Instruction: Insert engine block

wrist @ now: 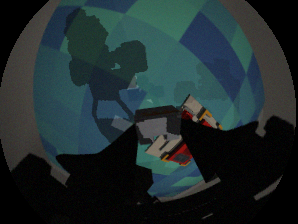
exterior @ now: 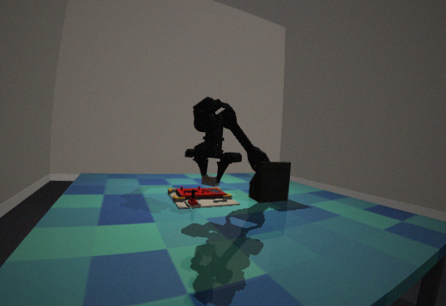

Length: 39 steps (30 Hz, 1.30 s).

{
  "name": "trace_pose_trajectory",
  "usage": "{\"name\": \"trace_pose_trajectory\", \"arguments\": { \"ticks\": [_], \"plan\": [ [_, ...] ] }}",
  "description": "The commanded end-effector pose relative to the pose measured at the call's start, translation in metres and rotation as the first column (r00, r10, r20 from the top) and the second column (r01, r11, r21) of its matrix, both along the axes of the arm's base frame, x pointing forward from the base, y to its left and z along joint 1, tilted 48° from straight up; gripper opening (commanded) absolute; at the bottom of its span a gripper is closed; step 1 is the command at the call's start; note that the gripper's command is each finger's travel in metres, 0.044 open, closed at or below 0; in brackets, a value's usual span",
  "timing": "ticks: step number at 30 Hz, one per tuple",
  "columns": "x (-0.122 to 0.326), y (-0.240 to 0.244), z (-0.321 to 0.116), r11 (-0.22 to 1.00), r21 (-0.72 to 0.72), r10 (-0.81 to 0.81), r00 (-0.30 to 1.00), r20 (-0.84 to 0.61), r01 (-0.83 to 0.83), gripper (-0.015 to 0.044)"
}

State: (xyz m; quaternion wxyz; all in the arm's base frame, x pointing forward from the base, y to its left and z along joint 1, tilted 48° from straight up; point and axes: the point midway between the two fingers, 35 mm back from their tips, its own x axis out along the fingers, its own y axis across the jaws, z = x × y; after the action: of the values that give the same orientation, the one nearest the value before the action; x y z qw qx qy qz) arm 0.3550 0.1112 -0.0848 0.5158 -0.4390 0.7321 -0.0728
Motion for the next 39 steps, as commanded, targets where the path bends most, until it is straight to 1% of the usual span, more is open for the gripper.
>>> {"name": "trace_pose_trajectory", "arguments": {
  "ticks": [1,6,15,23,29,39],
  "plan": [
    [0.001,0.001,0.003,1.000,0.017,0.023,1.000,0.021,-0.023,0.0000],
    [-0.001,0.000,0.003,0.993,0.079,0.078,0.993,0.086,-0.085,0.0000],
    [-0.007,-0.005,0.001,0.941,0.215,0.199,0.943,0.269,-0.260,0.0000],
    [-0.014,-0.012,-0.003,0.854,0.302,0.270,0.857,0.439,-0.424,0.0000],
    [-0.020,-0.018,0.003,0.775,0.315,0.312,0.765,0.564,-0.548,0.0000],
    [-0.023,-0.022,0.000,0.747,0.318,0.318,0.734,0.601,-0.584,0.0000]
  ]
}}
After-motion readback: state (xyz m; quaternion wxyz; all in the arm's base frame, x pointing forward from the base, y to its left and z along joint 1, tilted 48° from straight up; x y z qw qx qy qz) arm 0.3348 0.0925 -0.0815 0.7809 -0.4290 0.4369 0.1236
